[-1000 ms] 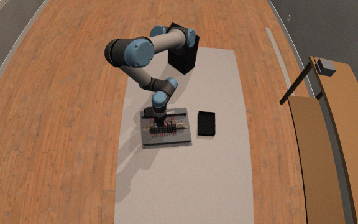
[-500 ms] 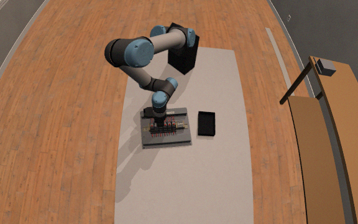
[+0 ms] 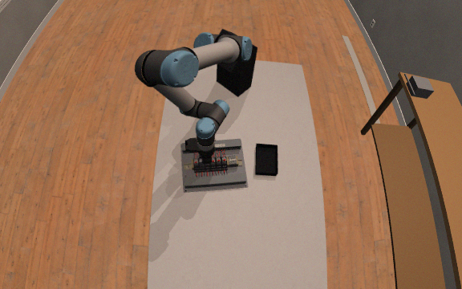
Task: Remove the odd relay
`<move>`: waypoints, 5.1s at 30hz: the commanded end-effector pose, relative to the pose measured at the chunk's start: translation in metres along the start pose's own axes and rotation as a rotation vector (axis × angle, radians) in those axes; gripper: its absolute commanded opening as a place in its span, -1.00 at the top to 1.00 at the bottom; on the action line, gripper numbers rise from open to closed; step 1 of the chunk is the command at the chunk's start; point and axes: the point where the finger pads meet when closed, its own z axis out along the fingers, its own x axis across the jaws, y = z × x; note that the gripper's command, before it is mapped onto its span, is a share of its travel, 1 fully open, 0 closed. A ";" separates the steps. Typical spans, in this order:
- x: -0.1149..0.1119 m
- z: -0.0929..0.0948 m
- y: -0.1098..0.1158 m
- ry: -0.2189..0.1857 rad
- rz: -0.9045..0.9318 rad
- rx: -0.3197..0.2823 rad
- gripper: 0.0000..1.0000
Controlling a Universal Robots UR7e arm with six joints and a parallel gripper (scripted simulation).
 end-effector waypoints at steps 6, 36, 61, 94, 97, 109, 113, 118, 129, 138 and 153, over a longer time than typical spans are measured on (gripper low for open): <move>0.000 0.000 0.000 -0.001 0.000 0.000 1.00; 0.000 0.000 0.000 -0.001 0.000 0.000 1.00; 0.000 0.000 0.000 -0.001 0.000 0.000 1.00; 0.000 -0.001 0.000 0.003 0.000 0.000 1.00; 0.000 -0.001 0.000 0.005 0.000 0.000 1.00; -0.001 -0.001 0.000 0.024 0.000 0.000 1.00; -0.001 -0.001 0.000 0.029 0.000 0.000 1.00; -0.001 -0.001 0.000 0.027 0.000 0.000 1.00; 0.000 -0.001 0.000 -0.004 0.000 0.000 1.00; 0.000 -0.001 0.000 -0.010 0.000 0.000 1.00; 0.000 -0.001 0.000 -0.032 0.000 0.000 1.00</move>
